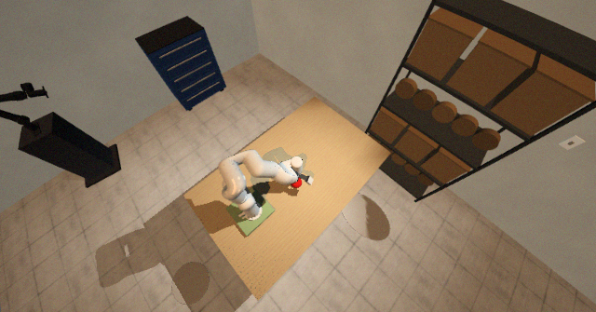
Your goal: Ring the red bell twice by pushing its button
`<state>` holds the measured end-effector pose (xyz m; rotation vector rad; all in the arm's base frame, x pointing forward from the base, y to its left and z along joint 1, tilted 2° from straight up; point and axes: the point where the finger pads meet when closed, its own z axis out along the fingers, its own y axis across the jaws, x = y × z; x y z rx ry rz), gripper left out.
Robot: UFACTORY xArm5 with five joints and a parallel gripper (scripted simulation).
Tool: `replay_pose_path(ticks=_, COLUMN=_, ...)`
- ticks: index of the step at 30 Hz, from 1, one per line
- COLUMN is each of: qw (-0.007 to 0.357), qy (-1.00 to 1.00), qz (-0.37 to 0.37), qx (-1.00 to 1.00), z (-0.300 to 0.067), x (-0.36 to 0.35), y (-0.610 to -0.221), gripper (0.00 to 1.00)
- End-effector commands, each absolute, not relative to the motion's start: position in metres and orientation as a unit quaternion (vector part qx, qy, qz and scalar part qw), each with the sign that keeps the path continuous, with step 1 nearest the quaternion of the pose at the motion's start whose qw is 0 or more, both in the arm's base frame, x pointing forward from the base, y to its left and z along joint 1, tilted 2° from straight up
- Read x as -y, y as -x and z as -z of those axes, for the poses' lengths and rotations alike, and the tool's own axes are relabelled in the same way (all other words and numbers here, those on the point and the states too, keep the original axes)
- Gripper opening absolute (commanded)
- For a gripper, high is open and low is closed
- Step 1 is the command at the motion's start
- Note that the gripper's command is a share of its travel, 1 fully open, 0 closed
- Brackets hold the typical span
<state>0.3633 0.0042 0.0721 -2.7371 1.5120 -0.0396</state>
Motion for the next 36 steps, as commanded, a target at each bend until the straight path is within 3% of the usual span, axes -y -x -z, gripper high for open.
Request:
replay_pose_path(ticks=1, qw=0.008, qy=0.875, qz=0.014, qx=-0.483, z=-0.0731, x=-0.0043, y=-0.3645, gripper=0.0)
replay_pose_path(ticks=36, qw=0.008, qy=0.875, qz=0.014, qx=-0.483, z=-0.0687, x=-0.0046, y=-0.3645, gripper=0.0)
